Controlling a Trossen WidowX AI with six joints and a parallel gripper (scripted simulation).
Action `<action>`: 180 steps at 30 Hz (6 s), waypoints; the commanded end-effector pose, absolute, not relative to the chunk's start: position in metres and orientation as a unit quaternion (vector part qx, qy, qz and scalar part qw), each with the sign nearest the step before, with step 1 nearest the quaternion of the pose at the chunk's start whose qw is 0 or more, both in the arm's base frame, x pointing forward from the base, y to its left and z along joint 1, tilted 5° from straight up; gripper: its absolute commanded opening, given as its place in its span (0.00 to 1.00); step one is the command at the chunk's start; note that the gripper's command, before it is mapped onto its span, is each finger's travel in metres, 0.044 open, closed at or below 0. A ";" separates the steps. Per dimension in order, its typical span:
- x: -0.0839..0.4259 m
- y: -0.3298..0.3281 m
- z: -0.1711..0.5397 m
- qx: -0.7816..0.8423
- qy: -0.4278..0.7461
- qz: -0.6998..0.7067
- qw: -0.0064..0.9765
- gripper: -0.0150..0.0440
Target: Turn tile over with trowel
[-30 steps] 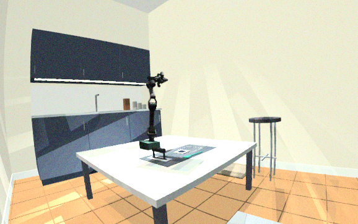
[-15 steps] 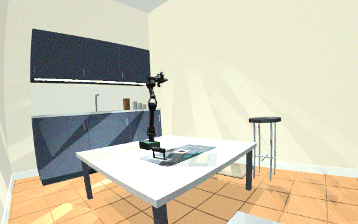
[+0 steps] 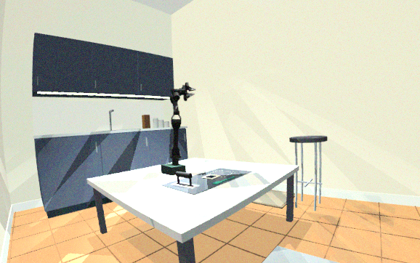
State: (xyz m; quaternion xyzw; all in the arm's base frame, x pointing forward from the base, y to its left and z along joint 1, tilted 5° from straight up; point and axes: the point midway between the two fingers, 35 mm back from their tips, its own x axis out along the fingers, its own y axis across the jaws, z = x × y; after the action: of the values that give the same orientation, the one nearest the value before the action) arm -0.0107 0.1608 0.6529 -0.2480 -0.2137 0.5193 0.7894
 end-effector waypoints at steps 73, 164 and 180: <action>0.082 0.323 0.670 -0.503 -0.375 0.042 0.778 0.71; 0.530 0.100 0.280 -0.587 0.255 0.169 0.750 0.71; 0.518 -0.018 0.202 -0.446 0.429 0.157 0.769 0.71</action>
State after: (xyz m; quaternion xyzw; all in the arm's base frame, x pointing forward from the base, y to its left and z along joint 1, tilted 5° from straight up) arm 0.5251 0.0086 0.2234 -0.4863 0.3869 0.1584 0.7673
